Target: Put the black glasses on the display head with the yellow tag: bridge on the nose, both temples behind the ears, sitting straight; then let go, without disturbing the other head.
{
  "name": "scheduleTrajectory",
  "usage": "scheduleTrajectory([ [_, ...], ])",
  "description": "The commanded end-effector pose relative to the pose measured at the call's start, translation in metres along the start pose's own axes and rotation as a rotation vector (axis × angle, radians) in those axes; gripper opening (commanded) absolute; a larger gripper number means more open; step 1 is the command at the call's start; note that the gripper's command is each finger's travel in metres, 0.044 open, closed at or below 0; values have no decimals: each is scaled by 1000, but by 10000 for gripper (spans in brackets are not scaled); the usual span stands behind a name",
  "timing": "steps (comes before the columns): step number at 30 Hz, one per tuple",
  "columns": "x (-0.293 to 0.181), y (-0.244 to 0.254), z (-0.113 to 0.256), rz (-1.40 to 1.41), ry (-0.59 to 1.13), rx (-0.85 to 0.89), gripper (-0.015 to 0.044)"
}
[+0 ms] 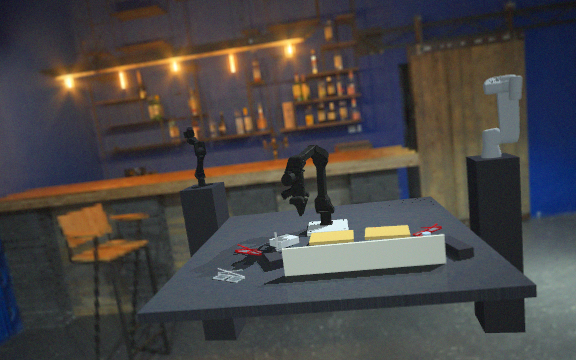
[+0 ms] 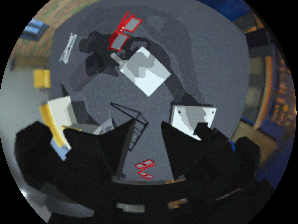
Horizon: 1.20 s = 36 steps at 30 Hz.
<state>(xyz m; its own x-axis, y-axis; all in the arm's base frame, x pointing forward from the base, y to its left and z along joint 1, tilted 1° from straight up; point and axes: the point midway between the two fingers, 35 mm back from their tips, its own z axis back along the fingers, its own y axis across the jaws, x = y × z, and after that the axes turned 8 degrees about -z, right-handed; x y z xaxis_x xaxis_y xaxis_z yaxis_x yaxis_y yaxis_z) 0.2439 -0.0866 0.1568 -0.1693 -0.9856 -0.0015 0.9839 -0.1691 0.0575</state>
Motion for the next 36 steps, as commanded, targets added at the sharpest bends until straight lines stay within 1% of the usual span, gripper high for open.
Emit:
scheduleTrajectory([
  [1, -38, 2, -27, 989, 31, -27, 200],
  [33, -97, -2, -55, 2760, 63, 18, 200],
  [36, -98, -2, -56, 2777, 64, 19, 200],
])
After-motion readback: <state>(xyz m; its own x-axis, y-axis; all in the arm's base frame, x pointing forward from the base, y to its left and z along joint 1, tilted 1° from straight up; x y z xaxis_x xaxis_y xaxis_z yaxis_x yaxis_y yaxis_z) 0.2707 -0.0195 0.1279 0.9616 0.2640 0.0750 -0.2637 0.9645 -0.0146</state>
